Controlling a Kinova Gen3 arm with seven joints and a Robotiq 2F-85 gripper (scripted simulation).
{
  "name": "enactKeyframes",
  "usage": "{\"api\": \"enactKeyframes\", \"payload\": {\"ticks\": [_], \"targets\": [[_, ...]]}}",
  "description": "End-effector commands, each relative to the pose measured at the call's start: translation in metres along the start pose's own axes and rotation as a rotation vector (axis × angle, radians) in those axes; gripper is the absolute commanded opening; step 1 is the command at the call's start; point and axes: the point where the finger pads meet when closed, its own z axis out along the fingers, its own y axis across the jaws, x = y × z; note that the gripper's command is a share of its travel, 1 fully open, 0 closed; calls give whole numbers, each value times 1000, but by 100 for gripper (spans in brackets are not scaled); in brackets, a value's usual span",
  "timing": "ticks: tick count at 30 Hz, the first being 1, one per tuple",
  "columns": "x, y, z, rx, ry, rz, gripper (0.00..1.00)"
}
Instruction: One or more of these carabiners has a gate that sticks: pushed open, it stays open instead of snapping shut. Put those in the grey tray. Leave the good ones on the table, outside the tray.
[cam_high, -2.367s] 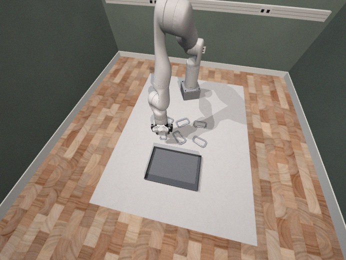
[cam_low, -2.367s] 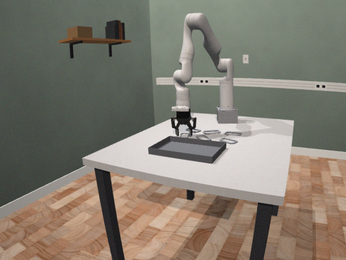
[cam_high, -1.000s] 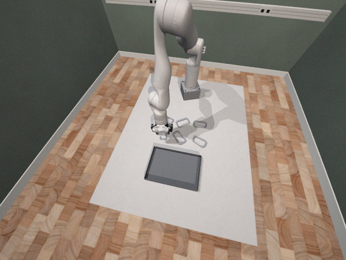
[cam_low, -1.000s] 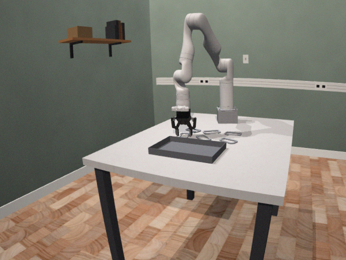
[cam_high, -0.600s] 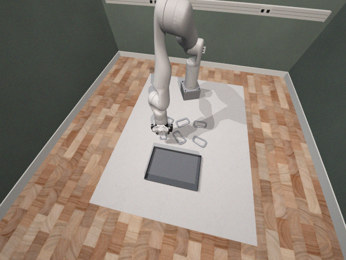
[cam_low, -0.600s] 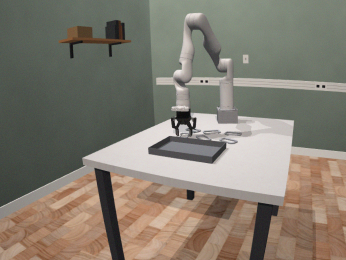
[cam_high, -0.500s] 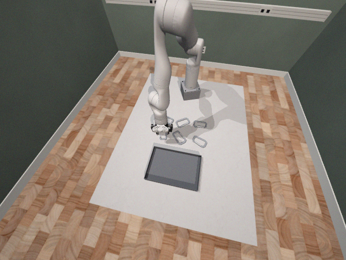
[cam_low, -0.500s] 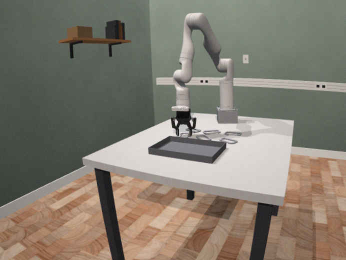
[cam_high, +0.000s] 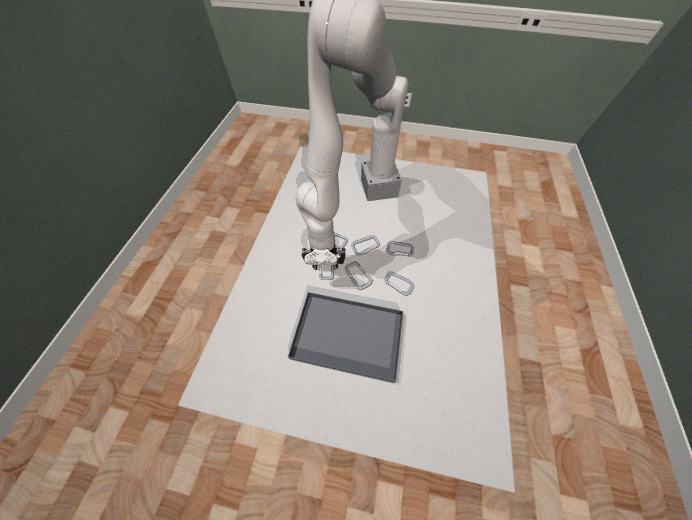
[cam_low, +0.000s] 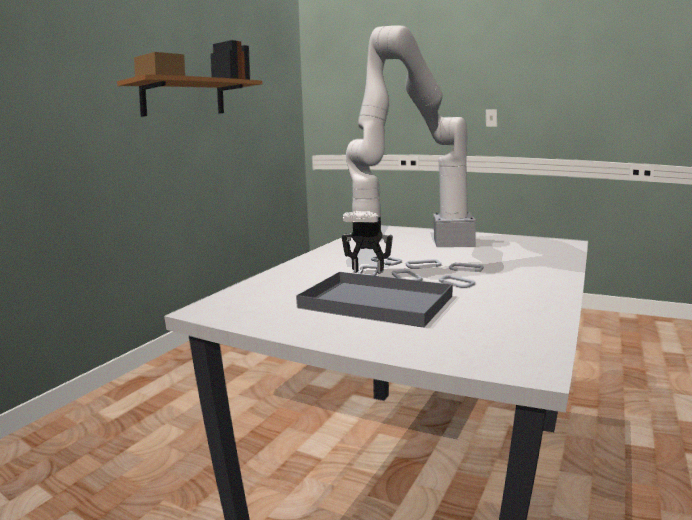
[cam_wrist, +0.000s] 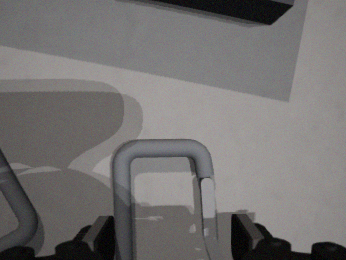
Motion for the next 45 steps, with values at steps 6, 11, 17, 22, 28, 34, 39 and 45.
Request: {"api": "enactKeyframes", "payload": {"ticks": [6, 11, 17, 22, 28, 34, 39, 45], "targets": [[0, 0, 0, -1, 1, 0, 67], [0, 0, 0, -1, 1, 0, 67], [1, 1, -1, -1, 2, 0, 63], [1, 1, -1, -1, 2, 0, 63], [1, 1, -1, -1, 2, 0, 63], [1, 1, -2, -2, 4, 0, 59], [1, 1, -2, -2, 4, 0, 59], [1, 1, -2, -2, 4, 0, 59]]}}
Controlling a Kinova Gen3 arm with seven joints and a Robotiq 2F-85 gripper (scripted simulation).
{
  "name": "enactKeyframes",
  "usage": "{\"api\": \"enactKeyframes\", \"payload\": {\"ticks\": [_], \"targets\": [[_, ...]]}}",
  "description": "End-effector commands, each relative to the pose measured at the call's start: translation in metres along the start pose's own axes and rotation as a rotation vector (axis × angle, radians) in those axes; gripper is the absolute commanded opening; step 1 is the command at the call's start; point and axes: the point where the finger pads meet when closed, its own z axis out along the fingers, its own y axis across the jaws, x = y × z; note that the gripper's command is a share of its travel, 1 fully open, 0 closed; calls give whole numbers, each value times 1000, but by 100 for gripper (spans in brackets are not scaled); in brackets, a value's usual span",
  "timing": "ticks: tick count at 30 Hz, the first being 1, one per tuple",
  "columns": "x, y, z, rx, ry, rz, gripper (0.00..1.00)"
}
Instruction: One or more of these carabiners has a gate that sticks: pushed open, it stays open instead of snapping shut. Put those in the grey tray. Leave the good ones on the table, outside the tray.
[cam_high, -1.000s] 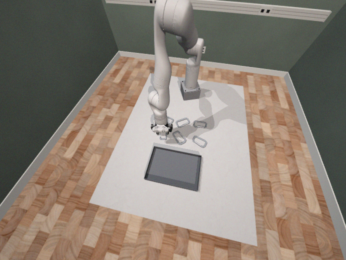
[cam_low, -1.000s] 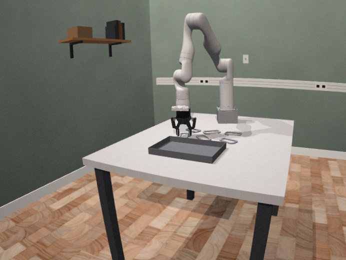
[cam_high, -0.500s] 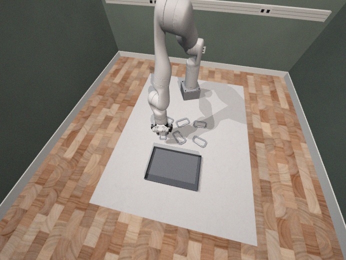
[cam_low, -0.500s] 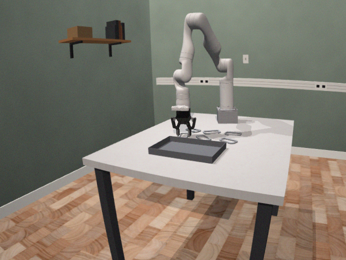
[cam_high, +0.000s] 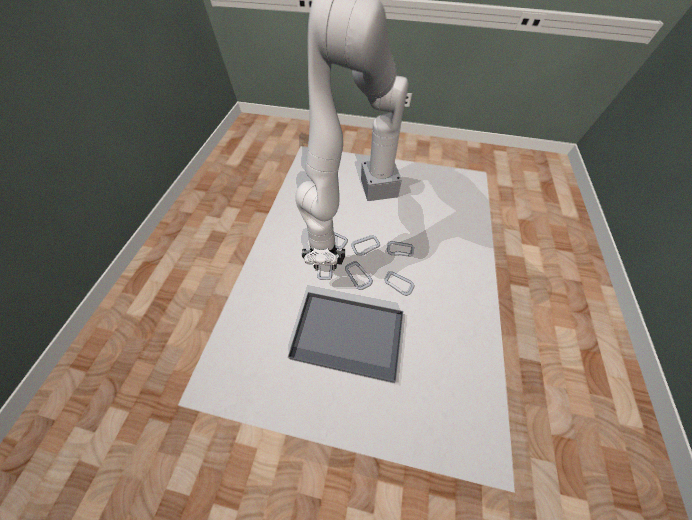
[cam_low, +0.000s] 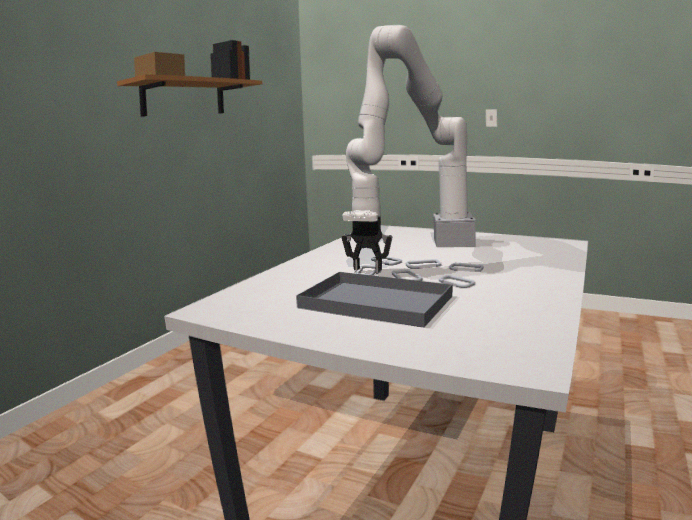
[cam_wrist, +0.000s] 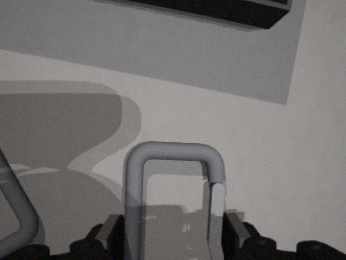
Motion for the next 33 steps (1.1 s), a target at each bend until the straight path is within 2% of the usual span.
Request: {"api": "enactKeyframes", "payload": {"ticks": [1, 33], "targets": [[0, 0, 0, -1, 0, 0, 59], [1, 1, -1, -1, 2, 0, 57]]}}
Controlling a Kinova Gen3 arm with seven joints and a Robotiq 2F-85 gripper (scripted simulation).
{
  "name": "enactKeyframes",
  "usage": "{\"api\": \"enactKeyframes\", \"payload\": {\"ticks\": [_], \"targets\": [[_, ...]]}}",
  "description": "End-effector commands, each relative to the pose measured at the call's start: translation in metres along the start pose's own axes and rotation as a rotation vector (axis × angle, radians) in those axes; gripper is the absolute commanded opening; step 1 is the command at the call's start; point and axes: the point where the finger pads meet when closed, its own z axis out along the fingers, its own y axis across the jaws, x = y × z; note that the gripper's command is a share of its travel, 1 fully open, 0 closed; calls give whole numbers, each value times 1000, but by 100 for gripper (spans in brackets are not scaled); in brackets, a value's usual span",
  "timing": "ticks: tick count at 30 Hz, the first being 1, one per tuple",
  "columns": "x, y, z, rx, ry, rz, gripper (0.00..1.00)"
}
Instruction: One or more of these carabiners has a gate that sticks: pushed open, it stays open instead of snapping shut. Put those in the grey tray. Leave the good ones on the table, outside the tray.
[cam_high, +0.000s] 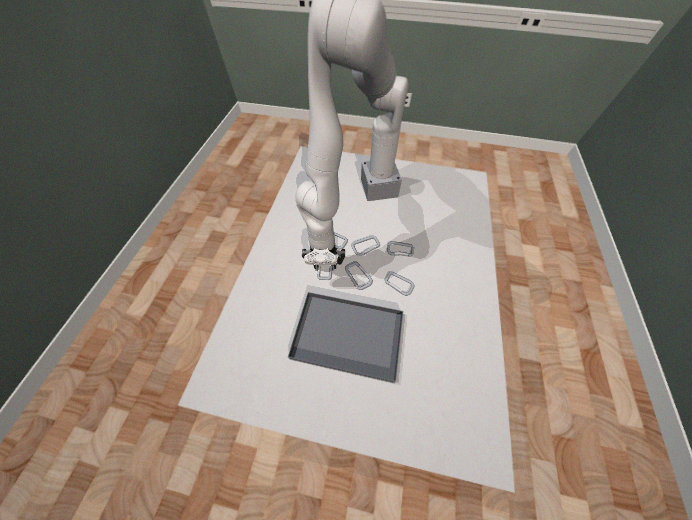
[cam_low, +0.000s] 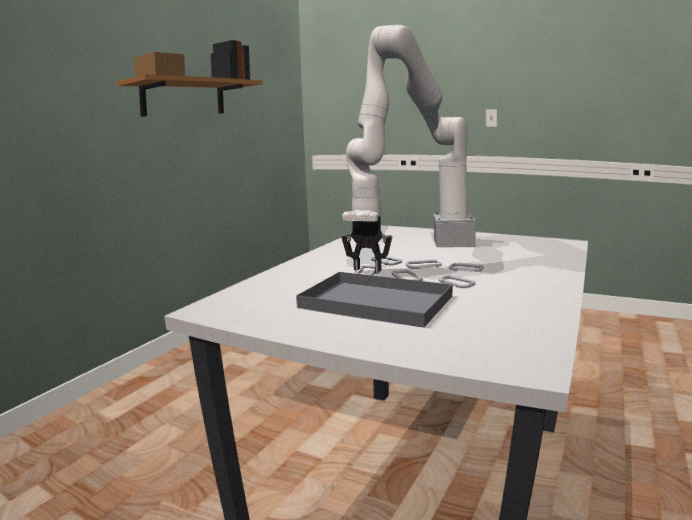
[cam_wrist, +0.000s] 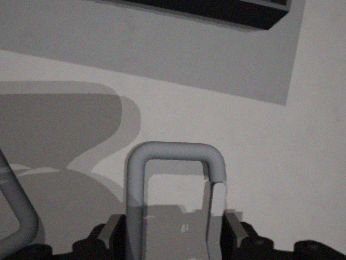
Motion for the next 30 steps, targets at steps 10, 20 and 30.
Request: {"api": "enactKeyframes", "payload": {"ticks": [10, 20, 30], "targets": [[1, 0, -1, -1, 1, 0, 55], [1, 0, -1, -1, 1, 0, 55], [1, 0, -1, -1, 2, 0, 55]]}}
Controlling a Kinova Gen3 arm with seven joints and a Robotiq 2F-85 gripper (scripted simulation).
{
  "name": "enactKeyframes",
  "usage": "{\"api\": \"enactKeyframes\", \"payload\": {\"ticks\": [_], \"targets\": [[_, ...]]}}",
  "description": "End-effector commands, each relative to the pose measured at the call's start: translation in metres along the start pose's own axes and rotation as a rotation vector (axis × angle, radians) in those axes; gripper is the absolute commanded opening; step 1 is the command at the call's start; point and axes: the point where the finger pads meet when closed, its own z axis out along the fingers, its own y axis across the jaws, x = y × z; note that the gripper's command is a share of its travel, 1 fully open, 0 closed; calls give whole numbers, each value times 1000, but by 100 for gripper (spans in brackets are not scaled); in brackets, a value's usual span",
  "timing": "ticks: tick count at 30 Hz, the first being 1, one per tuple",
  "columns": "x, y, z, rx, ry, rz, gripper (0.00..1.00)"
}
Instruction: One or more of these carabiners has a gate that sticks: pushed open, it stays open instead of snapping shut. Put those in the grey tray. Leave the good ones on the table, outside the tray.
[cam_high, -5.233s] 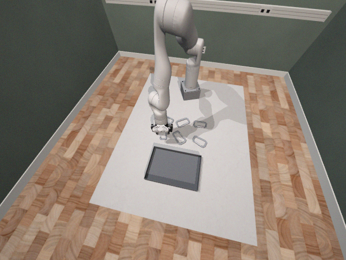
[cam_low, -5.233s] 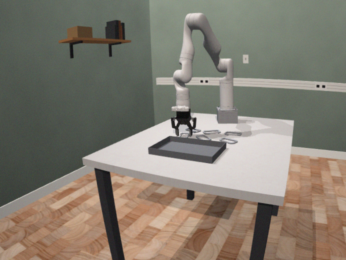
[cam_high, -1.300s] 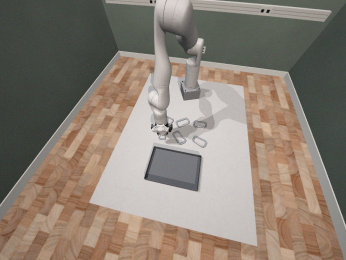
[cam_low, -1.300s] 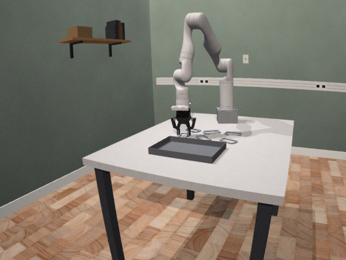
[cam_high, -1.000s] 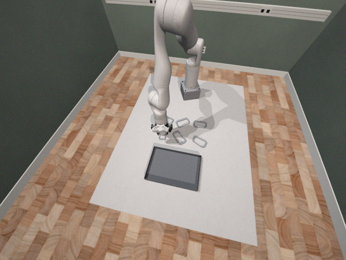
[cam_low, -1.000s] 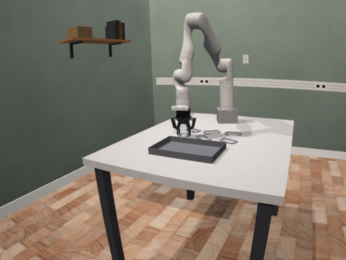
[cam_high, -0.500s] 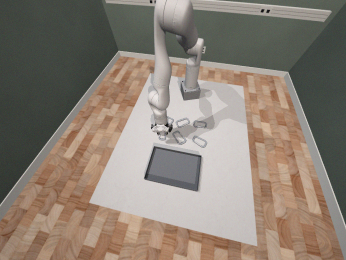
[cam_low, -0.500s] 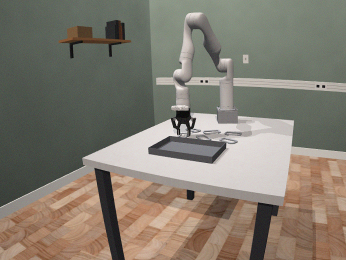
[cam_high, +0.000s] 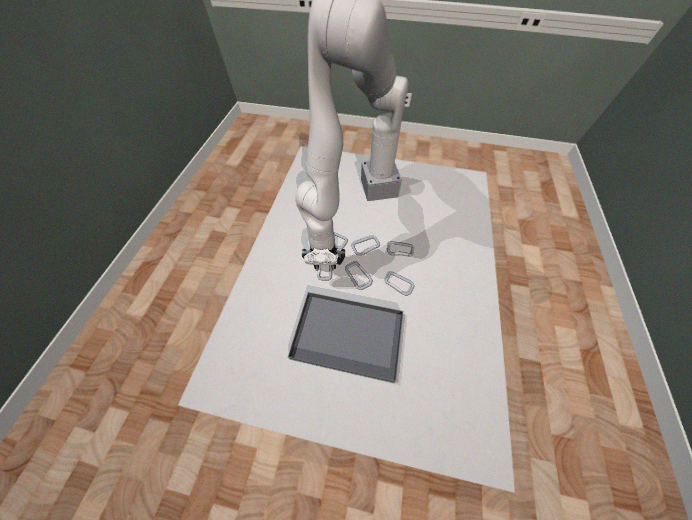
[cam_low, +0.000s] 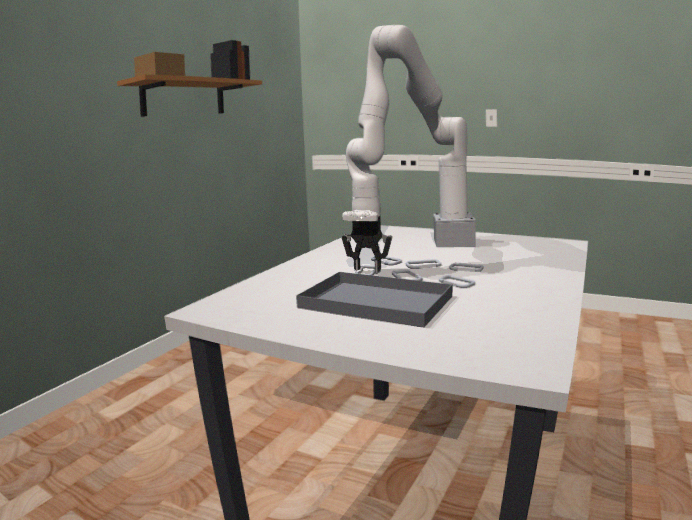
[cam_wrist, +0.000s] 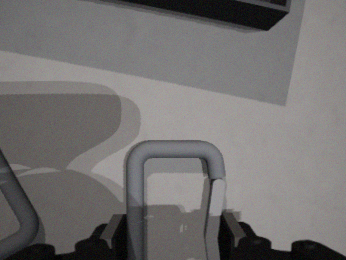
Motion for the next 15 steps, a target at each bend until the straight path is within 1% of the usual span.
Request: {"api": "enactKeyframes", "payload": {"ticks": [1, 9, 10, 15], "targets": [[1, 0, -1, -1, 1, 0, 55], [1, 0, -1, -1, 1, 0, 55], [1, 0, -1, -1, 2, 0, 53], [1, 0, -1, -1, 2, 0, 53]]}}
